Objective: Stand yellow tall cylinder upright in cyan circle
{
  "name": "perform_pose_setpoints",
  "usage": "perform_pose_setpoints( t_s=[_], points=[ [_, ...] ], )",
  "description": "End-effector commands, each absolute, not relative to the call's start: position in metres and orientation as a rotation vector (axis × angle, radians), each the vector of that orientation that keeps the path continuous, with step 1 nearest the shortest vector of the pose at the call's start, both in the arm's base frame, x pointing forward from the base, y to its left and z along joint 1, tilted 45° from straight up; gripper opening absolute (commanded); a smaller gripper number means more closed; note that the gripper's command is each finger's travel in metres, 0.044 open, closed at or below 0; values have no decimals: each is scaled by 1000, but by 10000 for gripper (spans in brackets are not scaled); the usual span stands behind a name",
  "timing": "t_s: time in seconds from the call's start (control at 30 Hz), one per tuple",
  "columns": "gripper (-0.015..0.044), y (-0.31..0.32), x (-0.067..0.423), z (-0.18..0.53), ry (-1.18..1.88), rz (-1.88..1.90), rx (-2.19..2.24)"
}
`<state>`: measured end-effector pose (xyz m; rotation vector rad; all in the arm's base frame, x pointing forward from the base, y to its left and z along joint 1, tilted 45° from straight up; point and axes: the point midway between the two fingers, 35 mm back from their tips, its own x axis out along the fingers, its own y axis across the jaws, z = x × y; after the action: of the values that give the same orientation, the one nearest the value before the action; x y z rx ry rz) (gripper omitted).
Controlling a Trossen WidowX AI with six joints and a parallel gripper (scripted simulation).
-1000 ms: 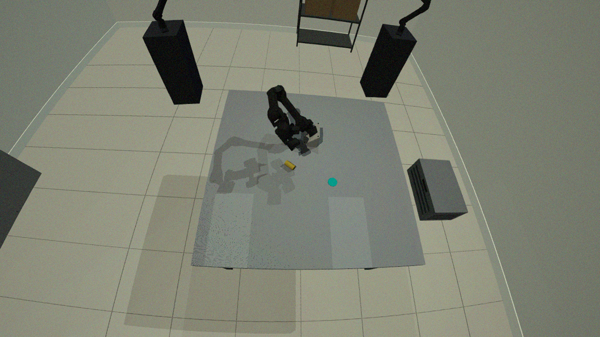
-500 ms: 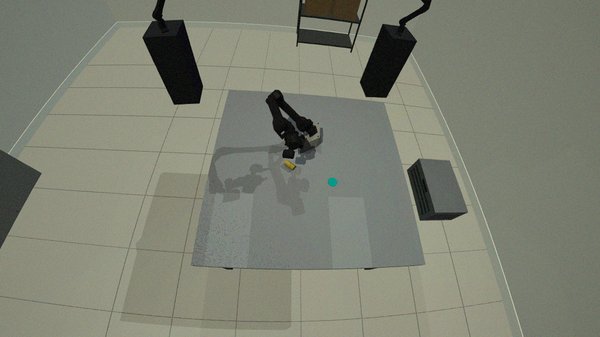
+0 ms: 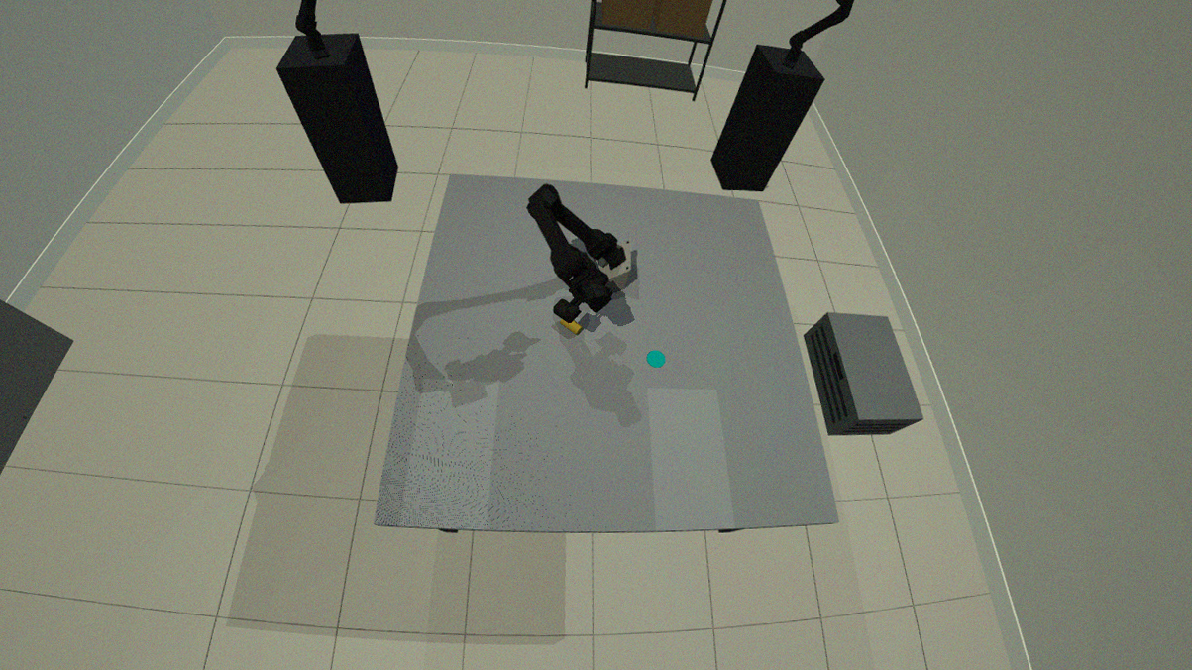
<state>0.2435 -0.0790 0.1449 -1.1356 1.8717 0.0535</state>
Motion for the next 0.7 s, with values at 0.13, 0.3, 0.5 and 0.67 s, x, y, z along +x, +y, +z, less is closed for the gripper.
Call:
perform_pose_setpoints(
  t_s=[0.13,0.3,0.5,0.67],
  points=[
    [309,-129,240,93,1864,34,-1127],
    [309,-155,228,68,1870,25,-1134],
    [204,-155,228,68,1870,25,-1134],
    [105,-155,228,68,1870,25,-1134]
  ],
)
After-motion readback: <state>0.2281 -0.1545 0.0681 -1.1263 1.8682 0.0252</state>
